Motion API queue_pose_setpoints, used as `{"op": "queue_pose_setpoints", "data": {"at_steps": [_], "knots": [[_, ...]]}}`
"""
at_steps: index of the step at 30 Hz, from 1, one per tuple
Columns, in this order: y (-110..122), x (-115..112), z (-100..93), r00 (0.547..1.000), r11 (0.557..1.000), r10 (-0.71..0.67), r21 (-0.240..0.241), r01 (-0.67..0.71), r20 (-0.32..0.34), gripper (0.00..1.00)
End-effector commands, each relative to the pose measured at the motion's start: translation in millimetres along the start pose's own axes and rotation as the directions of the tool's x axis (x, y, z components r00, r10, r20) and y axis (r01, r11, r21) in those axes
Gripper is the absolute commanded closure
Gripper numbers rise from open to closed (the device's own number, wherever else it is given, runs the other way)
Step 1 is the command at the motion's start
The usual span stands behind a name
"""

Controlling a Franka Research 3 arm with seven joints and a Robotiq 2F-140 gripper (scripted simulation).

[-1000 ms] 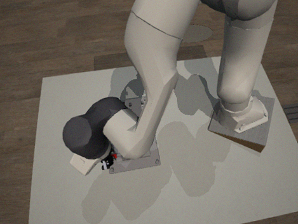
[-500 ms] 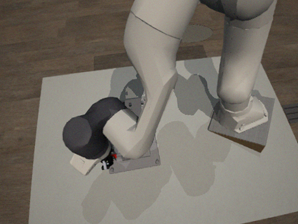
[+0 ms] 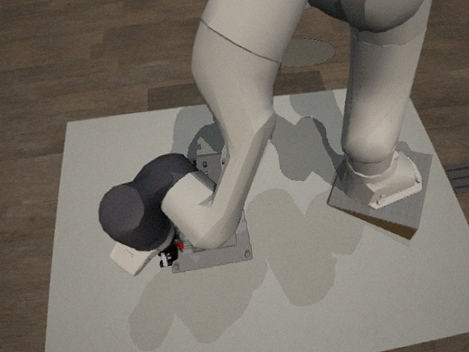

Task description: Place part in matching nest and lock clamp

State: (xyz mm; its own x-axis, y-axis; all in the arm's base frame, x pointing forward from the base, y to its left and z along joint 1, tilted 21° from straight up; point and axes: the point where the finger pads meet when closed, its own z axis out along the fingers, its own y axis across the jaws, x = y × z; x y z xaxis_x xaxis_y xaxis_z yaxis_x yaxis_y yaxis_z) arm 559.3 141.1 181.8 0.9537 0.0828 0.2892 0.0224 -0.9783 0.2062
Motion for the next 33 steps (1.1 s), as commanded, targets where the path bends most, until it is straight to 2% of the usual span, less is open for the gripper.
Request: {"op": "queue_pose_setpoints", "data": {"at_steps": [1,15,16,33], "knots": [[0.5,-0.2,2.6,1.0,1.0,0.005,0.001,-0.005,0.001,1.0],[0.5,-0.2,2.6,1.0,1.0,0.005,0.001,-0.005,0.001,1.0],[0.5,-0.2,2.6,1.0,1.0,0.005,0.001,-0.005,0.001,0.72],[0.5,-0.2,2.6,1.0,1.0,0.005,0.001,-0.005,0.001,0.72]]}}
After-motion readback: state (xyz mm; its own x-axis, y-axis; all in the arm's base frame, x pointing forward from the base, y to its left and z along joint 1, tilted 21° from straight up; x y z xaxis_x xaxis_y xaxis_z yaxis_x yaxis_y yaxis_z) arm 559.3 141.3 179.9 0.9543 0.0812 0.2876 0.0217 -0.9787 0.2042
